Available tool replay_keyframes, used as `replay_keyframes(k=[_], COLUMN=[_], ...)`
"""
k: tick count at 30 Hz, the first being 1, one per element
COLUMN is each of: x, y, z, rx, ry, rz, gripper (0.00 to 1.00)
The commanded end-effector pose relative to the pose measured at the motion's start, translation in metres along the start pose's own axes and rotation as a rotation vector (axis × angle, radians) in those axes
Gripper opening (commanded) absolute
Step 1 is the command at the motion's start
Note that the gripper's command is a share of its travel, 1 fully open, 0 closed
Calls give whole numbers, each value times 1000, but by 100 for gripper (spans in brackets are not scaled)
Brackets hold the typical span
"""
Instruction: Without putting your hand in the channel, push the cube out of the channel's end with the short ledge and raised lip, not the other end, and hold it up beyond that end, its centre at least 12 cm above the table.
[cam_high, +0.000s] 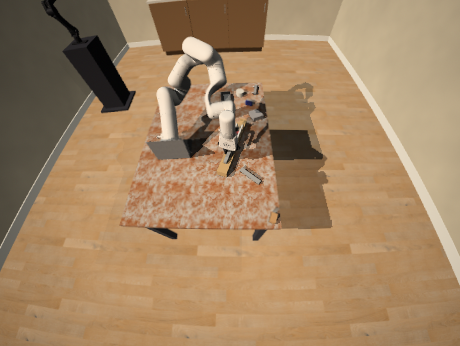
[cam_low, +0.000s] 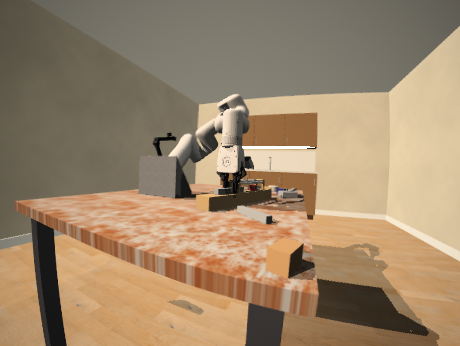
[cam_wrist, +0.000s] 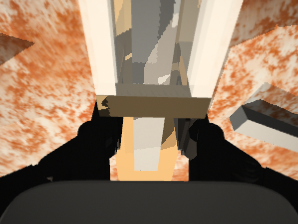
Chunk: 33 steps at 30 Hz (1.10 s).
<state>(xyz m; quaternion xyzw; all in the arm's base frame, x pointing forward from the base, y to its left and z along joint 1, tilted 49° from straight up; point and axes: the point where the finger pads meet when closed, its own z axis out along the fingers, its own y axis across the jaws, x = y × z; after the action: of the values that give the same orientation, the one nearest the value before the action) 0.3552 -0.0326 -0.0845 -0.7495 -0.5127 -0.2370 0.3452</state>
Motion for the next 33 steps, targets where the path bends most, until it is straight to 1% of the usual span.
replay_keyframes(k=[1, 9, 11, 13, 17, 19, 33], x=[-1, -1, -1, -1, -1, -1, -1], y=[1, 1, 1, 1, 1, 1, 2], z=[-2, -2, -5, -19, -62, -71, -72], rx=[-5, -5, -5, -5, -5, -5, -4], ry=[-2, -2, -2, -2, -2, -2, -2], rz=[0, 0, 0, 0, 0, 0, -7], gripper=[38, 38, 38, 38, 38, 38, 38])
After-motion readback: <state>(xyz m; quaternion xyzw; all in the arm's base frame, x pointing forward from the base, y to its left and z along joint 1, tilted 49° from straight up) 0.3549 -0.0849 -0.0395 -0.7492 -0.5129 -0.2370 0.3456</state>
